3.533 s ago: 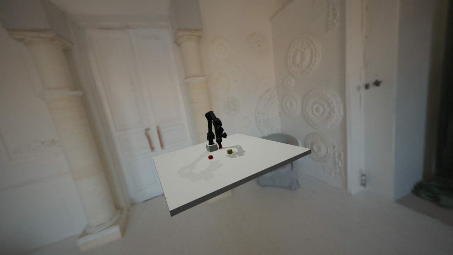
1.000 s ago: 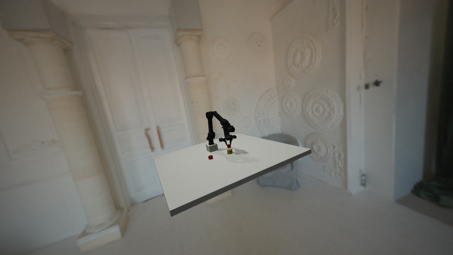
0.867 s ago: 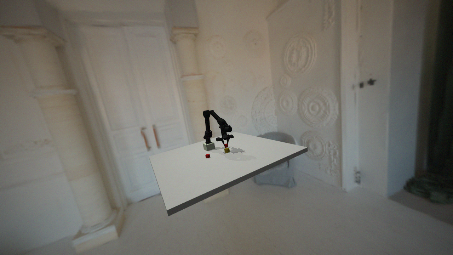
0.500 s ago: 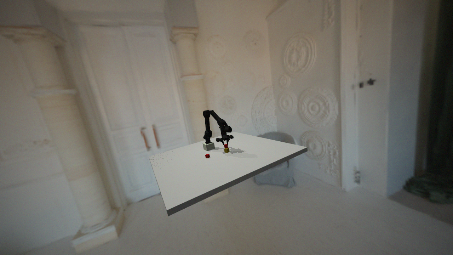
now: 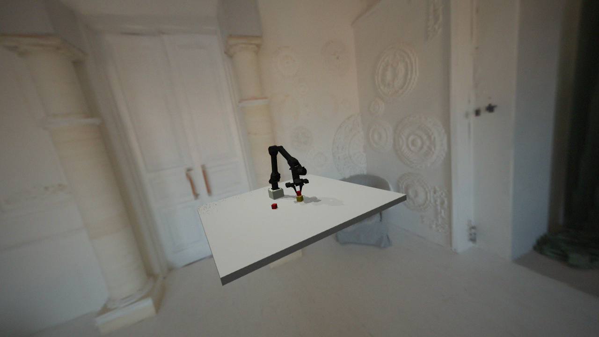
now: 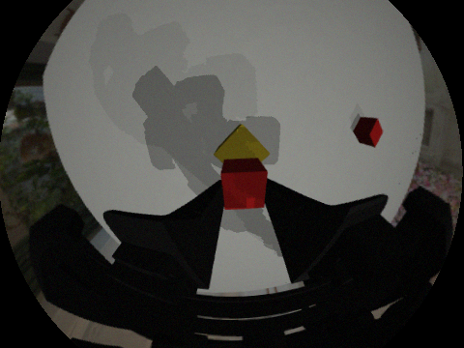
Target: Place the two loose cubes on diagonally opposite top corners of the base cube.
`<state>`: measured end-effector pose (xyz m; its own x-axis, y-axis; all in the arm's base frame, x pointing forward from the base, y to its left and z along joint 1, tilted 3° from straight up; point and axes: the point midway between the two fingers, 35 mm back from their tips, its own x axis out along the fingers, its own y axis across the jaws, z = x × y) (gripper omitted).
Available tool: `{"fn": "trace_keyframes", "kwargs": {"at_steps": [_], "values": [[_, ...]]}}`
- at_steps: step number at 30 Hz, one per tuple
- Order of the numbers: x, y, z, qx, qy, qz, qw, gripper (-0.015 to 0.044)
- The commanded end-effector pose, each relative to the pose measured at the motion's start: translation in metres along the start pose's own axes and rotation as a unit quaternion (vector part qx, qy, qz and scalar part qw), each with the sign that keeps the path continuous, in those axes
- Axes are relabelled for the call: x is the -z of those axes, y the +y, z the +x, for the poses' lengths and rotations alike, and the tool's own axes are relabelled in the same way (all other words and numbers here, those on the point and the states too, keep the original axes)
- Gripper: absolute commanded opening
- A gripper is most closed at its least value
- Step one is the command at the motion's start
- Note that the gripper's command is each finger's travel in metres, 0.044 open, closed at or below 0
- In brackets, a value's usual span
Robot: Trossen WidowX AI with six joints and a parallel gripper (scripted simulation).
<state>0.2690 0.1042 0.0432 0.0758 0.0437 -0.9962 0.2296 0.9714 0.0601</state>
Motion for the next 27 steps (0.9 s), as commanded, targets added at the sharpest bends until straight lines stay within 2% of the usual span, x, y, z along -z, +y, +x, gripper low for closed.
{"fn": "trace_keyframes", "kwargs": {"at_steps": [1,2,6,27], "values": [[0.000,0.000,0.001,0.002,-0.001,0.001,1.000,0.0105],[0.000,0.000,0.001,0.002,-0.001,0.001,1.000,0.0105],[0.000,0.000,0.001,0.002,-0.001,0.001,1.000,0.0205],[0.000,0.000,-0.017,0.000,0.000,0.000,1.000,0.0205]]}}
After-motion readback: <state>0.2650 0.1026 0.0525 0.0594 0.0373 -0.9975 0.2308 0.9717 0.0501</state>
